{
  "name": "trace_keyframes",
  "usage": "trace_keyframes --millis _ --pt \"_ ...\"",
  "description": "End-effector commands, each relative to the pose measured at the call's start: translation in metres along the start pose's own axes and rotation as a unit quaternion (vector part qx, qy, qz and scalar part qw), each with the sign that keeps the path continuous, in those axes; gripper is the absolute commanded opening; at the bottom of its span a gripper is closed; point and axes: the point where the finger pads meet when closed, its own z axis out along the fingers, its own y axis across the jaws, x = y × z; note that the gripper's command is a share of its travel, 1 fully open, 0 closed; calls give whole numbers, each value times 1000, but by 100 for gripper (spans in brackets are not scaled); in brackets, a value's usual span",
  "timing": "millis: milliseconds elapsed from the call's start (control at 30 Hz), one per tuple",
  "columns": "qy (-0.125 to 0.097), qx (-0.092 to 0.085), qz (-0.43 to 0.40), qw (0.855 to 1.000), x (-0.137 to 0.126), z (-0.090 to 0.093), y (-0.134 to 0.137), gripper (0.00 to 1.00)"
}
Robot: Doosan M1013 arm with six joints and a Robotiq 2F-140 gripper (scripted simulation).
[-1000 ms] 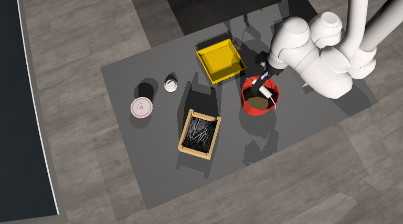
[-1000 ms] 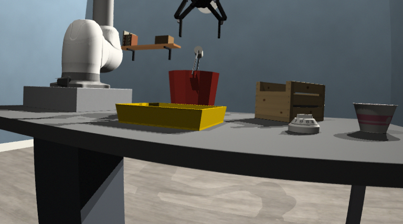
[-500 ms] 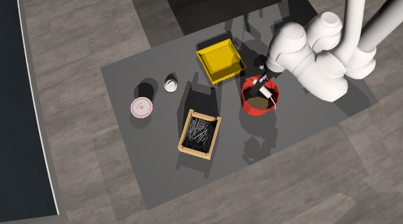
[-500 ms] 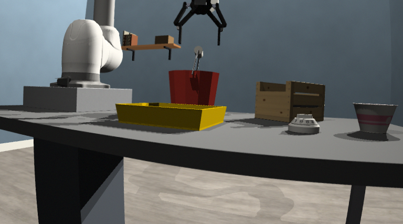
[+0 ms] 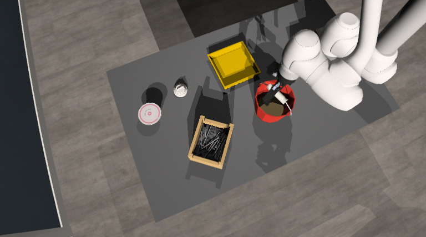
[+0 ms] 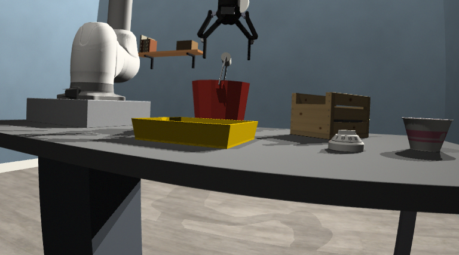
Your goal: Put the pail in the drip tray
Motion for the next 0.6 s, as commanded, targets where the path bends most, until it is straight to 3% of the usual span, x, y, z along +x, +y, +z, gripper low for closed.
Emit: trace_keyframes --millis 0,567 --pt "0 1 0 1000 0 5 -1 100" --pt "0 1 0 1000 0 12 -1 100"
